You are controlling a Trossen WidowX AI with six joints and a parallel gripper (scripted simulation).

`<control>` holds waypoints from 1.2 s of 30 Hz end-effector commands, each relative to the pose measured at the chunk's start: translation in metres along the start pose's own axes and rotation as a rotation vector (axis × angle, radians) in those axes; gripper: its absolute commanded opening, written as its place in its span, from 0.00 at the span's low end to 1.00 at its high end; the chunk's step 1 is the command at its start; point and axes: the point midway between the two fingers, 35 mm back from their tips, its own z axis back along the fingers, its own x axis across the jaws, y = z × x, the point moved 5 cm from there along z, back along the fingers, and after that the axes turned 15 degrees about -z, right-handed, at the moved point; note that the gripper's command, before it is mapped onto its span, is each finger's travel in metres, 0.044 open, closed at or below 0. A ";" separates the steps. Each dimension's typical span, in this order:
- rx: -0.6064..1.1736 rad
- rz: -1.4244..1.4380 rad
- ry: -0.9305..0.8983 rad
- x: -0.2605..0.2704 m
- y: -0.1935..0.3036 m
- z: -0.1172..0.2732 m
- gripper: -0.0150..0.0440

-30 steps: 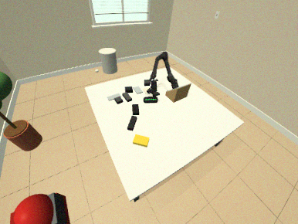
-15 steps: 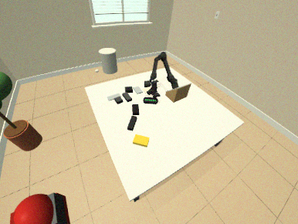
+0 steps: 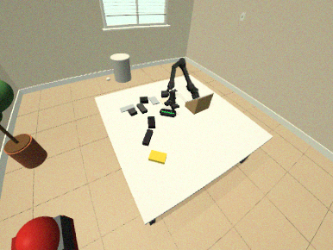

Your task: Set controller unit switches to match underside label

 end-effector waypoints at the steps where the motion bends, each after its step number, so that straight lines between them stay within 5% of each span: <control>1: -0.018 -0.008 -0.004 -0.018 -0.007 0.024 0.25; 6: -0.021 -0.009 -0.007 -0.048 -0.004 0.064 0.25; 14: 0.000 -0.042 0.013 -0.045 -0.011 0.067 0.25; 25: 0.076 -0.269 0.217 0.001 -0.068 0.063 0.25; 36: -0.027 -0.455 0.442 0.078 -0.105 0.044 0.25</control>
